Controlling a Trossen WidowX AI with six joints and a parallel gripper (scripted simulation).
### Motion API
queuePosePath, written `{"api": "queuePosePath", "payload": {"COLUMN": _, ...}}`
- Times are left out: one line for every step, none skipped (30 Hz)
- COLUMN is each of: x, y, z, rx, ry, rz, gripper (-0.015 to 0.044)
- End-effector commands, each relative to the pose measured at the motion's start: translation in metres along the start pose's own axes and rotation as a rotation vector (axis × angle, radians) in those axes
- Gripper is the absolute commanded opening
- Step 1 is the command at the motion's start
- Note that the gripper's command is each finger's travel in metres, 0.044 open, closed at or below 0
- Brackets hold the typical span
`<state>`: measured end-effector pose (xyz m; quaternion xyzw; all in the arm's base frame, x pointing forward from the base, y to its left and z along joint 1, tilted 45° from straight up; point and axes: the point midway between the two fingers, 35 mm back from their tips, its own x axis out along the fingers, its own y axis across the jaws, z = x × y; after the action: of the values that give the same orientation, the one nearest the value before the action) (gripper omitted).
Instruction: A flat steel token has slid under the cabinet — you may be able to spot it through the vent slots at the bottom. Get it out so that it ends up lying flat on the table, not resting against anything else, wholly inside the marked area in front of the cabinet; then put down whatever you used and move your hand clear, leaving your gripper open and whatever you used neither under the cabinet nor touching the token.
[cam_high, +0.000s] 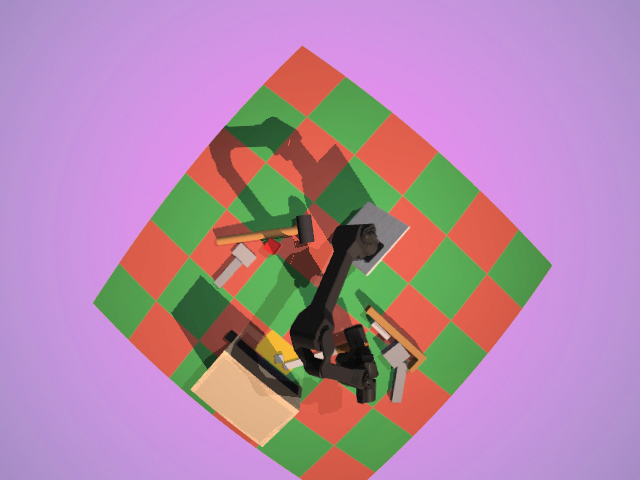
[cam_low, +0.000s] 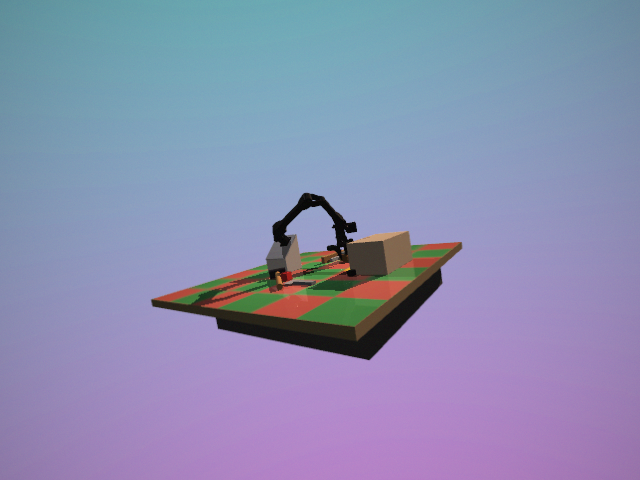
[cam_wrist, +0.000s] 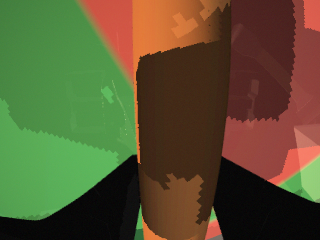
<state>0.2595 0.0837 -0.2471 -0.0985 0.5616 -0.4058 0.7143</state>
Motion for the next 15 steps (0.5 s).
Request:
{"api": "queuePosePath", "payload": {"x": -0.003, "y": 0.001, "z": -0.002, "rx": 0.002, "ry": -0.008, "rz": 0.003, "gripper": 0.0000}}
{"api": "queuePosePath", "payload": {"x": -0.003, "y": 0.001, "z": -0.004, "rx": 0.002, "ry": -0.008, "rz": 0.003, "gripper": 0.0000}}
{"api": "queuePosePath", "payload": {"x": -0.003, "y": 0.001, "z": -0.006, "rx": 0.002, "ry": -0.008, "rz": 0.003, "gripper": 0.0000}}
{"api": "queuePosePath", "payload": {"x": -0.003, "y": 0.001, "z": -0.007, "rx": 0.002, "ry": -0.008, "rz": 0.003, "gripper": 0.0000}}
{"api": "queuePosePath", "payload": {"x": -0.003, "y": 0.001, "z": -0.009, "rx": 0.002, "ry": -0.007, "rz": 0.003, "gripper": 0.0000}}
{"api": "queuePosePath", "payload": {"x": -0.003, "y": 0.001, "z": -0.011, "rx": 0.002, "ry": -0.007, "rz": 0.004, "gripper": 0.0000}}
{"api": "queuePosePath", "payload": {"x": -0.003, "y": 0.001, "z": -0.013, "rx": 0.002, "ry": -0.007, "rz": 0.004, "gripper": 0.0000}}
{"api": "queuePosePath", "payload": {"x": -0.003, "y": 0.001, "z": -0.015, "rx": 0.002, "ry": -0.007, "rz": 0.004, "gripper": 0.0000}}
{"api": "queuePosePath", "payload": {"x": -0.003, "y": 0.001, "z": -0.017, "rx": 0.002, "ry": -0.007, "rz": 0.004, "gripper": 0.0000}}
{"api": "queuePosePath", "payload": {"x": -0.003, "y": 0.001, "z": -0.018, "rx": 0.002, "ry": -0.007, "rz": 0.004, "gripper": 0.0000}}
{"api": "queuePosePath", "payload": {"x": -0.003, "y": 0.001, "z": -0.020, "rx": 0.002, "ry": -0.007, "rz": 0.004, "gripper": 0.0000}}
{"api": "queuePosePath", "payload": {"x": -0.003, "y": 0.001, "z": -0.022, "rx": 0.002, "ry": -0.007, "rz": 0.004, "gripper": 0.0000}}
{"api": "queuePosePath", "payload": {"x": -0.003, "y": 0.001, "z": -0.024, "rx": 0.002, "ry": -0.006, "rz": 0.004, "gripper": 0.0000}}
{"api": "queuePosePath", "payload": {"x": -0.003, "y": 0.001, "z": -0.026, "rx": 0.002, "ry": -0.006, "rz": 0.005, "gripper": 0.0000}}
{"api": "queuePosePath", "payload": {"x": -0.003, "y": 0.001, "z": -0.027, "rx": 0.002, "ry": -0.006, "rz": 0.005, "gripper": 0.0000}}
